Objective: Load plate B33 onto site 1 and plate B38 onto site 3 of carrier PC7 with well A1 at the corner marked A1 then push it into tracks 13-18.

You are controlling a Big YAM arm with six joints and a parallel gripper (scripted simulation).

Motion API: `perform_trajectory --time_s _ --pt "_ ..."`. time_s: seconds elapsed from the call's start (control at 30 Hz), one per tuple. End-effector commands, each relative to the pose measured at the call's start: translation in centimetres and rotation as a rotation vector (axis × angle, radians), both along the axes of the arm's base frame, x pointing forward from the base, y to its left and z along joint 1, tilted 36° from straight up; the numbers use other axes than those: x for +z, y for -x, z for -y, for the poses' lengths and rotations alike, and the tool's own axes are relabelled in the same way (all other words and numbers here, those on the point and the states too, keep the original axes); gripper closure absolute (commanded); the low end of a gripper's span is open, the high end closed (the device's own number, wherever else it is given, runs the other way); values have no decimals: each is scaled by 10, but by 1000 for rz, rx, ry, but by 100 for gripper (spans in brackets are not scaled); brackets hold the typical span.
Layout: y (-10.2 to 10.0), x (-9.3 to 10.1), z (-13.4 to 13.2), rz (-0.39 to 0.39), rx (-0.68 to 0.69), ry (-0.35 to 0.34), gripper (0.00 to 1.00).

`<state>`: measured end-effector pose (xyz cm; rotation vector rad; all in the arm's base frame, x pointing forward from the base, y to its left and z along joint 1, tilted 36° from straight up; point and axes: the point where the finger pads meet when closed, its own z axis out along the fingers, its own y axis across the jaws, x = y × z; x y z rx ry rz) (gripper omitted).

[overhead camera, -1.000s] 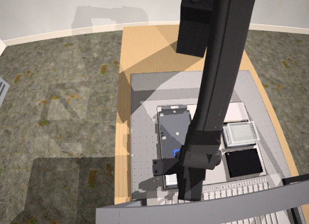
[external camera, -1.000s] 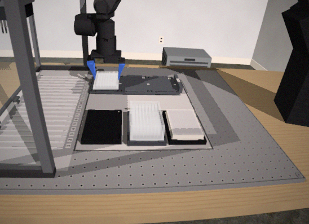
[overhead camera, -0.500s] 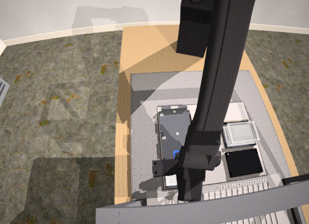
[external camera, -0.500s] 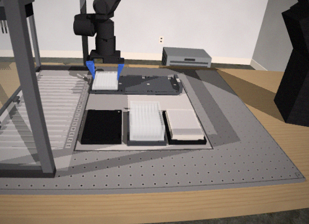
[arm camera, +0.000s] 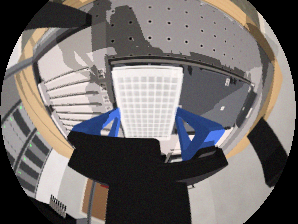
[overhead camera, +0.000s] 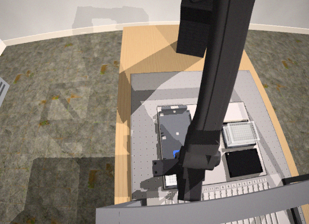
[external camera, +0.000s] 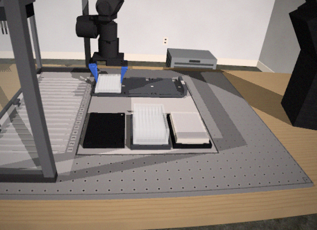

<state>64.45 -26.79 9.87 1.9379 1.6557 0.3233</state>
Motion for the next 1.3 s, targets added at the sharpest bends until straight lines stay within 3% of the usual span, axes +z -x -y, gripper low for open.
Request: perform_trajectory --time_s 0.0,1.13,1.17,1.27 --pt "-13 8 19 35 -10 18 100" --pt "-13 7 19 35 -10 18 100" --pt "-13 7 19 35 -10 18 4" --pt "-13 7 19 35 -11 17 4"
